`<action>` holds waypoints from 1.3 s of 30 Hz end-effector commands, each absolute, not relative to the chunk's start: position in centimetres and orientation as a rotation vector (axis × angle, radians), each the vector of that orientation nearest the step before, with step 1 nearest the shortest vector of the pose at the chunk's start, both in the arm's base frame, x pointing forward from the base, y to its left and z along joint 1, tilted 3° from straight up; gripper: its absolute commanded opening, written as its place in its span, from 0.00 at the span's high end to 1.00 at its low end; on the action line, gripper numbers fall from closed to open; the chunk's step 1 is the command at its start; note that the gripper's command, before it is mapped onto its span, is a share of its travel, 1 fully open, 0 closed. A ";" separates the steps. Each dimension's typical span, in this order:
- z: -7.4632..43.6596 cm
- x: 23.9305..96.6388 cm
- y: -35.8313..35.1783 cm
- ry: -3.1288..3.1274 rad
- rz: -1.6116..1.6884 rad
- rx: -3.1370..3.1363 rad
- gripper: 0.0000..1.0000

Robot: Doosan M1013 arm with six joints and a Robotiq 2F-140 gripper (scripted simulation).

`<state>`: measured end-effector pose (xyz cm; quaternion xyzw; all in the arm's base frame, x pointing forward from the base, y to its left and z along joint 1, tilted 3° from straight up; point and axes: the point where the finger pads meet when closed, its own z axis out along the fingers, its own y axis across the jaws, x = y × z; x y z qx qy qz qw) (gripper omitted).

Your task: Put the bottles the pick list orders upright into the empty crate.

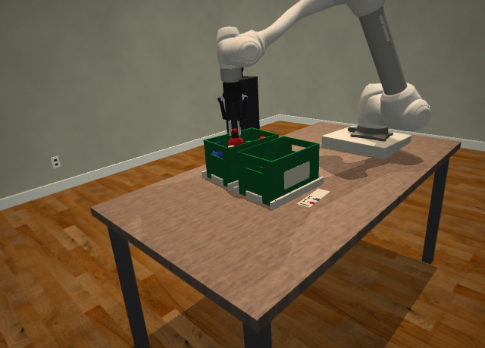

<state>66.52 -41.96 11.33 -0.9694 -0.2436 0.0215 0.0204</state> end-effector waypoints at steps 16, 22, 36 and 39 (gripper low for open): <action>14.0 66.7 -42.0 -0.756 0.067 -3.007 1.00; 15.0 66.7 -42.1 -0.756 0.067 -3.007 1.00; 17.0 66.8 -42.1 -0.756 0.067 -3.007 1.00; 17.5 66.8 -42.1 -0.756 0.067 -3.007 1.00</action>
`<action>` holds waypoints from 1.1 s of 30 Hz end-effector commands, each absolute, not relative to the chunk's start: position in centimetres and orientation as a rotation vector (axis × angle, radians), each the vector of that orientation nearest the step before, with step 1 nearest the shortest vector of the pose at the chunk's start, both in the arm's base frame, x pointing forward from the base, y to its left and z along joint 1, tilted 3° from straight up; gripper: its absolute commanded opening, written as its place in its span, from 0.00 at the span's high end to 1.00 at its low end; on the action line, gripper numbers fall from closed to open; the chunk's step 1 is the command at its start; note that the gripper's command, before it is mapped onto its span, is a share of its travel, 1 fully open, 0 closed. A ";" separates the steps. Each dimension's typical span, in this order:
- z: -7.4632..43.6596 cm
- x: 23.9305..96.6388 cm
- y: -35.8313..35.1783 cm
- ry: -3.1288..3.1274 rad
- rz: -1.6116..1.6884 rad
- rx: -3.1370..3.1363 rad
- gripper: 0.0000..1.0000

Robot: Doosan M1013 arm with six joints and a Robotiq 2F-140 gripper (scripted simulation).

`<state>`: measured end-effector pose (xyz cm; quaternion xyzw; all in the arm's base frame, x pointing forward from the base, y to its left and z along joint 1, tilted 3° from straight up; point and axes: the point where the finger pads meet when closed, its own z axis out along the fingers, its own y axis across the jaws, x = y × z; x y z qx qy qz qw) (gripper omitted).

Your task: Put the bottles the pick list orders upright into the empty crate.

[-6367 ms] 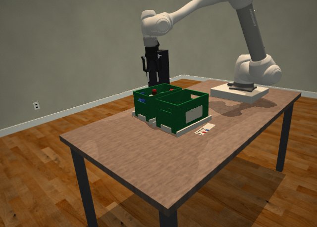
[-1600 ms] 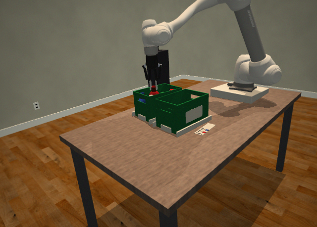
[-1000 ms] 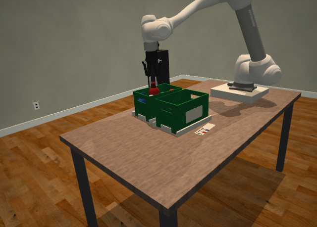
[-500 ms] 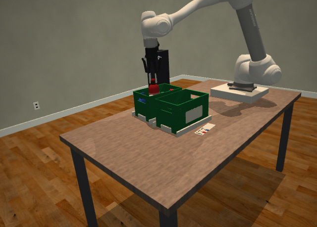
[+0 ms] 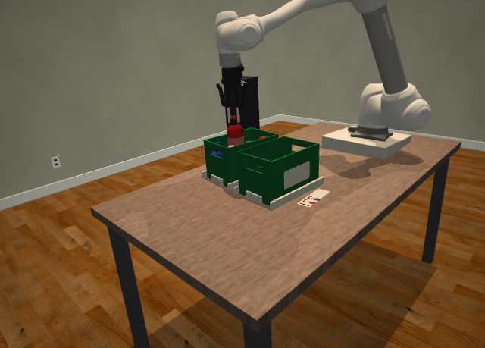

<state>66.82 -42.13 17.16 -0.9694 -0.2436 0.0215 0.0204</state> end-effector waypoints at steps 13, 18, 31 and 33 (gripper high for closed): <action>19.4 66.9 -42.2 -0.756 0.067 -3.007 1.00; 20.2 67.0 -42.2 -0.756 0.067 -3.007 1.00; 22.0 67.1 -42.3 -0.756 0.067 -3.007 1.00; 22.4 67.1 -42.3 -0.756 0.067 -3.007 1.00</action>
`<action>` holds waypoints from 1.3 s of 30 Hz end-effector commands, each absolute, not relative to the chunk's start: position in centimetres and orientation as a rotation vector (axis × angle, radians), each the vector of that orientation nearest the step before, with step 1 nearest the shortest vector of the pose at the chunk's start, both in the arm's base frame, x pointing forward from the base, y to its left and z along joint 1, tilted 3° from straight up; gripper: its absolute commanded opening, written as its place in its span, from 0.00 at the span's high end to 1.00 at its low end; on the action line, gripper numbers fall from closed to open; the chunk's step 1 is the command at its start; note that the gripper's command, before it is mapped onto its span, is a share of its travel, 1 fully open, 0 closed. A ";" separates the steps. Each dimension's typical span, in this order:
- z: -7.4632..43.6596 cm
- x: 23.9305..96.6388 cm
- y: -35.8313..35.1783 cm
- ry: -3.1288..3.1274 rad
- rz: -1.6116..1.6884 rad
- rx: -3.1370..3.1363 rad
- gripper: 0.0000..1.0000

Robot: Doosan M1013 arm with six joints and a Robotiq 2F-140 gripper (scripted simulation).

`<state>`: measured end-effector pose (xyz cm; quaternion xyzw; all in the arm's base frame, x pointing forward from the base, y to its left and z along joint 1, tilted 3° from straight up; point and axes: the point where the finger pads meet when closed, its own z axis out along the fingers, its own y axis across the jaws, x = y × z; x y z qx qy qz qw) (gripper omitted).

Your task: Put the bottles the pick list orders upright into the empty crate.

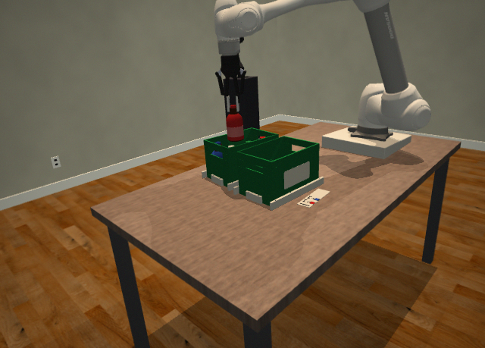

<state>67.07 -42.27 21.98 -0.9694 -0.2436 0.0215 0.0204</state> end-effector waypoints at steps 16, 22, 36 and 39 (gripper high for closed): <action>24.7 67.2 -42.3 -0.756 0.067 -3.007 1.00; 25.4 67.2 -42.4 -0.756 0.067 -3.007 1.00; 25.5 67.1 -41.0 -0.756 0.067 -3.007 1.00; 25.5 67.1 -40.6 -0.756 0.067 -3.007 1.00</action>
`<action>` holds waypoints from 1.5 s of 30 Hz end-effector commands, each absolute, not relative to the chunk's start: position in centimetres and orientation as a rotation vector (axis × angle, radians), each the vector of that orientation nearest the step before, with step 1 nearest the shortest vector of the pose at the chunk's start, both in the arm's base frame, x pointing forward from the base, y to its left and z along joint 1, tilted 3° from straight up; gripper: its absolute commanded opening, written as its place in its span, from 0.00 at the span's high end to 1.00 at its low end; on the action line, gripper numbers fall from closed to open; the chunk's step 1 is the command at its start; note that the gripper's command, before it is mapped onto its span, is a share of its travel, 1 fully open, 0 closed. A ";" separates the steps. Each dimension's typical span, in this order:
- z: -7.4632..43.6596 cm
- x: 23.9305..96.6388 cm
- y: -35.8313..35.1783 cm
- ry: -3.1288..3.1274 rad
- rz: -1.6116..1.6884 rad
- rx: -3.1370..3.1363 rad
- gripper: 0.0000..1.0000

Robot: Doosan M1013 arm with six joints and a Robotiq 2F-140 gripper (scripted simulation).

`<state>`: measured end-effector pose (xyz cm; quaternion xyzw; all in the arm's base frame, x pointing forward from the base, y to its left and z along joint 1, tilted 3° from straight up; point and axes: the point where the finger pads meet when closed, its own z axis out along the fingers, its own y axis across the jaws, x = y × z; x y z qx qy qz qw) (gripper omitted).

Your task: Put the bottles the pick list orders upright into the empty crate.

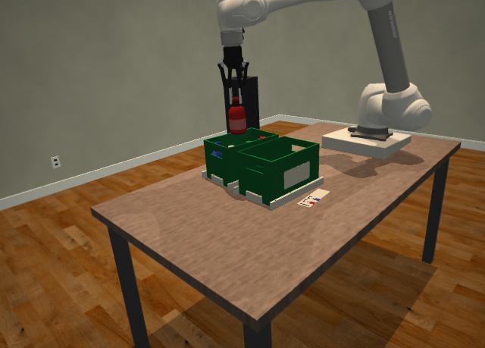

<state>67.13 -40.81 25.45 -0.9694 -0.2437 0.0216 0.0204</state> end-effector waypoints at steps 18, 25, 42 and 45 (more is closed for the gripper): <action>25.6 66.9 -37.6 -0.756 0.067 -3.007 1.00; 25.6 66.8 -36.2 -0.756 0.067 -3.007 1.00; 25.7 66.5 -33.2 -0.756 0.067 -3.007 1.00; 25.7 66.5 -32.6 -0.756 0.067 -3.007 1.00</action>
